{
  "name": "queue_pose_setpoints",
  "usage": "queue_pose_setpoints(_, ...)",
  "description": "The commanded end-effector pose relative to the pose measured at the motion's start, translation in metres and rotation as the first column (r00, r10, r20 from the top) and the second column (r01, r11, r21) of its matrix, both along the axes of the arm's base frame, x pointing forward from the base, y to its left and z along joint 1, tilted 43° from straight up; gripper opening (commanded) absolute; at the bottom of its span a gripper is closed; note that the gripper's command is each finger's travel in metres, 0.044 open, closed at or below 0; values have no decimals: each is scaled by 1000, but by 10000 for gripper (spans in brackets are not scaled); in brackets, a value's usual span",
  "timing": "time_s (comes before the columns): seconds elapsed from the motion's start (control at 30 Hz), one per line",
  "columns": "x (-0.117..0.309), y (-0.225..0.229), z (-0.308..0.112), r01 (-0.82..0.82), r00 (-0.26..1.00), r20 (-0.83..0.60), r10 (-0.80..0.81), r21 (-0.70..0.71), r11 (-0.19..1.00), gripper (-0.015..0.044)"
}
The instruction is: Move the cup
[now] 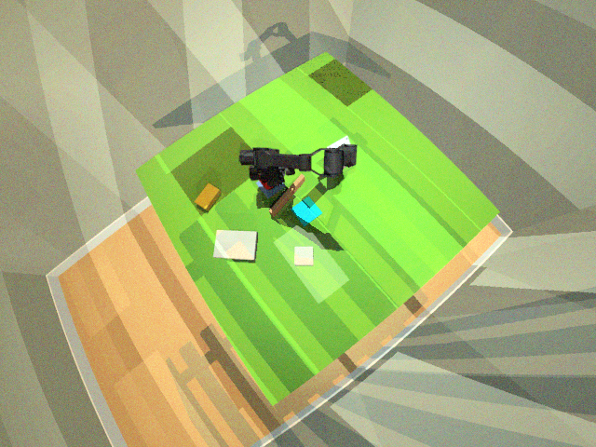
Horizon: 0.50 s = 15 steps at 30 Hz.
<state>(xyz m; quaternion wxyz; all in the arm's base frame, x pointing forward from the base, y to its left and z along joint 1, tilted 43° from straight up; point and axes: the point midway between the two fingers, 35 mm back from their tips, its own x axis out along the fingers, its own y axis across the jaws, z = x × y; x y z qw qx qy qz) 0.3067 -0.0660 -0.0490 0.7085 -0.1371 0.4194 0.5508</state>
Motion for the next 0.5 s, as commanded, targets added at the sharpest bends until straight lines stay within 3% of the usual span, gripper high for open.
queue_pose_setpoints(0.0,-1,4,-4,6,1000,-3,-6,5,1000,148)
queue_pose_setpoints(0.1,-1,5,-4,6,1000,-3,-6,5,1000,148)
queue_pose_setpoints(0.2,-1,3,-3,-1,1000,-2,1,1,1000,69)
queue_pose_setpoints(0.47,-1,3,-3,-1,1000,-2,1,1,1000,16)
